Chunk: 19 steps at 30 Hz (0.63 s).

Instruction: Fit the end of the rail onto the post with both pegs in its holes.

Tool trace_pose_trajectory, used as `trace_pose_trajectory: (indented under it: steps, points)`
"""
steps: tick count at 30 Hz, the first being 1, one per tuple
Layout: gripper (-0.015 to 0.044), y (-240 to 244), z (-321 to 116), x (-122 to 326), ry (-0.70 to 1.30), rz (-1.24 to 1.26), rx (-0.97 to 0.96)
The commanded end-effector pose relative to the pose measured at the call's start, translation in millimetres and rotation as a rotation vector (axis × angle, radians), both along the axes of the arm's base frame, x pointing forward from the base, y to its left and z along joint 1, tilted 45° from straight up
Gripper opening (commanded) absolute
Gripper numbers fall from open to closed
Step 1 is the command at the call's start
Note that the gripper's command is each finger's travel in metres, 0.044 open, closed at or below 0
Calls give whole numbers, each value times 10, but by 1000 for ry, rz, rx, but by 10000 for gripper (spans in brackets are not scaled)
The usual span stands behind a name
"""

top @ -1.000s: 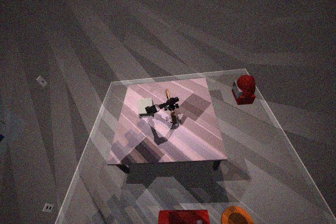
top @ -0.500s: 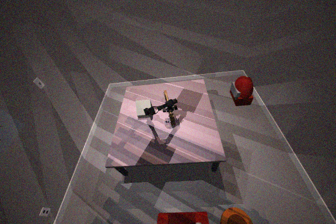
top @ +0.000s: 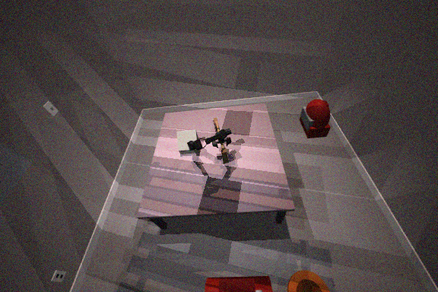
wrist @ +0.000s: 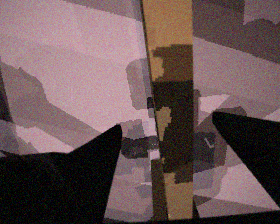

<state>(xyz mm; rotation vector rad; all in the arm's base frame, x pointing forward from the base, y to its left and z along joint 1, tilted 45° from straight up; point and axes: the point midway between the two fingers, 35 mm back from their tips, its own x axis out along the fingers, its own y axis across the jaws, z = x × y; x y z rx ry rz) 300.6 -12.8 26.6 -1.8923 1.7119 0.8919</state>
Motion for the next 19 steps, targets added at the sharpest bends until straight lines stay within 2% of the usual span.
trace_pose_trajectory:
  steps: [1,6,19]
  points:
    - [440,24,-1,-2,0,0,0]
    - [440,424,0,-67,-7,8,1]
    - [440,424,0,-67,-7,8,1]
